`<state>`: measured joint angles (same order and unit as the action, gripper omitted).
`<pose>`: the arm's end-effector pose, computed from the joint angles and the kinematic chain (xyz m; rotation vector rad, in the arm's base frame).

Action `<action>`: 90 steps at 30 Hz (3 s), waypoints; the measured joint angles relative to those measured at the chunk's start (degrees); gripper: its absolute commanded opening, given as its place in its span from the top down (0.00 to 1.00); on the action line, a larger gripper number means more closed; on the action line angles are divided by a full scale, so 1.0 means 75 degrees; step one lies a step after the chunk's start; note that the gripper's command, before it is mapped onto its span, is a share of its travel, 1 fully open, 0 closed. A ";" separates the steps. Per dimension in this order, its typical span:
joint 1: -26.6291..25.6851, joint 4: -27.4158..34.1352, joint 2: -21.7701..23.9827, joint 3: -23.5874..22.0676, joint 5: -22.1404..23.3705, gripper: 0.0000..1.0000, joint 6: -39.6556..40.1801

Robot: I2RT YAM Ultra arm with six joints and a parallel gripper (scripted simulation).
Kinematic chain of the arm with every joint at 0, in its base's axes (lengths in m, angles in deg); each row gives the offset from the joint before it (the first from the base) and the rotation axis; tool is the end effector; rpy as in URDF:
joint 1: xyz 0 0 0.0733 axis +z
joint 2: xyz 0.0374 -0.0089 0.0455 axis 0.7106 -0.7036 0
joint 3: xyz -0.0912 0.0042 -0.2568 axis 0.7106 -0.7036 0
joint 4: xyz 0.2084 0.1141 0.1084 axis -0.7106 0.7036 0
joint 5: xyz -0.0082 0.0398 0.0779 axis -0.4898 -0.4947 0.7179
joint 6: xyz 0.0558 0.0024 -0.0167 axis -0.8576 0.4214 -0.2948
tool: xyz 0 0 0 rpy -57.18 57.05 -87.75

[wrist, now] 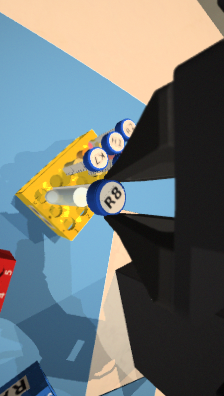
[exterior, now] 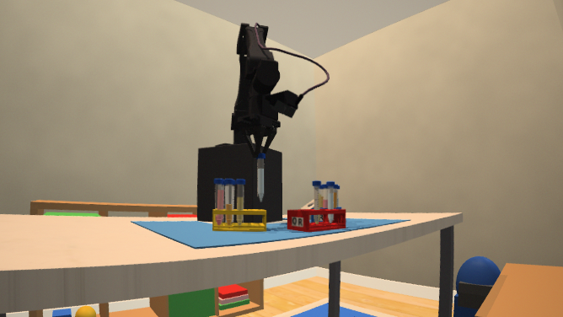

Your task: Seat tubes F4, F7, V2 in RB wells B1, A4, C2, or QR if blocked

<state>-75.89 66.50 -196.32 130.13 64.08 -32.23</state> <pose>0.2967 -0.1751 0.0712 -0.1918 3.1233 -0.0417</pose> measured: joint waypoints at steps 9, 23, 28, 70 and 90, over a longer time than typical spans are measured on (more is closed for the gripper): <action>0.0000 0.0015 0.0239 -0.0356 0.0000 1.00 -0.0003; 0.0055 -0.0189 0.0749 -0.1125 0.0000 1.00 -0.0070; 0.0076 -0.0277 0.0860 -0.1306 0.0000 1.00 -0.0093; 0.1259 -0.0764 0.1804 -0.2588 -0.0003 1.00 -0.1055; 0.2815 -0.0609 0.1306 -0.1923 -0.0020 1.00 -0.2620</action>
<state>-54.78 61.93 -186.53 115.70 63.93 -51.88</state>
